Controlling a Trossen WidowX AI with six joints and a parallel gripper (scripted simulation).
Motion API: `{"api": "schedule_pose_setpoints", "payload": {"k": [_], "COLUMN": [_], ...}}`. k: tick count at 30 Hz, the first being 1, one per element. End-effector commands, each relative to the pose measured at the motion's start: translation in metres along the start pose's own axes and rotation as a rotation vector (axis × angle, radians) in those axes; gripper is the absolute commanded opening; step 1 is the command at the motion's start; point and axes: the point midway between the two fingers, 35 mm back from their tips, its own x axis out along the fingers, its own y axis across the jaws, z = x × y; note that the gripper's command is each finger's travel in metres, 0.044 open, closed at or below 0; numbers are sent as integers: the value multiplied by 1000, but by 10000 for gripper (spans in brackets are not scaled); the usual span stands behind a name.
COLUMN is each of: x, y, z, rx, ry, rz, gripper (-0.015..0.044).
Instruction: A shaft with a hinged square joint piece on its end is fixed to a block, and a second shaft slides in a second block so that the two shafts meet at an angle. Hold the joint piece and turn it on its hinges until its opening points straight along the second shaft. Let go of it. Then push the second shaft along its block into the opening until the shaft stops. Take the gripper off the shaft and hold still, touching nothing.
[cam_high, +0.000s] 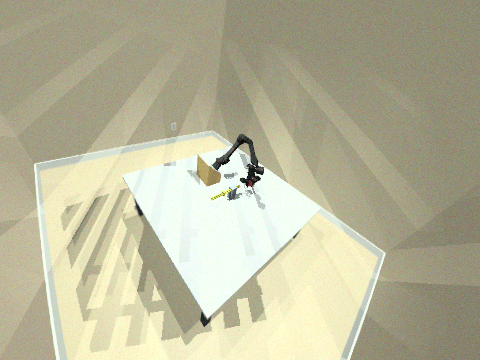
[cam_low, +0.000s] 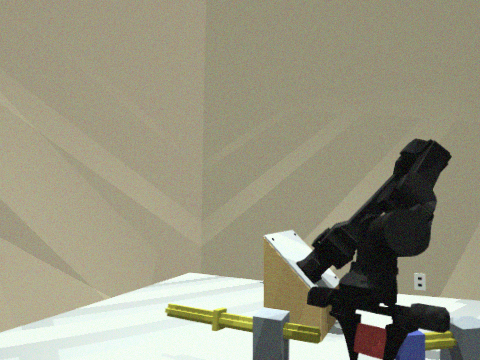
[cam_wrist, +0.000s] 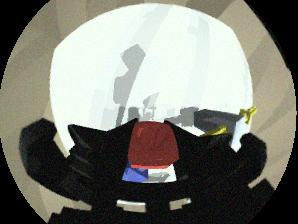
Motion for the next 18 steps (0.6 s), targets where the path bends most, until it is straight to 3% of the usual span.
{"api": "schedule_pose_setpoints", "payload": {"k": [1, 15, 18], "x": [0, 0, 0], "y": [0, 0, 0], "z": [0, 0, 0], "rx": [4, 0, 0], "ry": [1, 0, 0], "rz": [1, 0, 0], "gripper": [182, 147, 68]}}
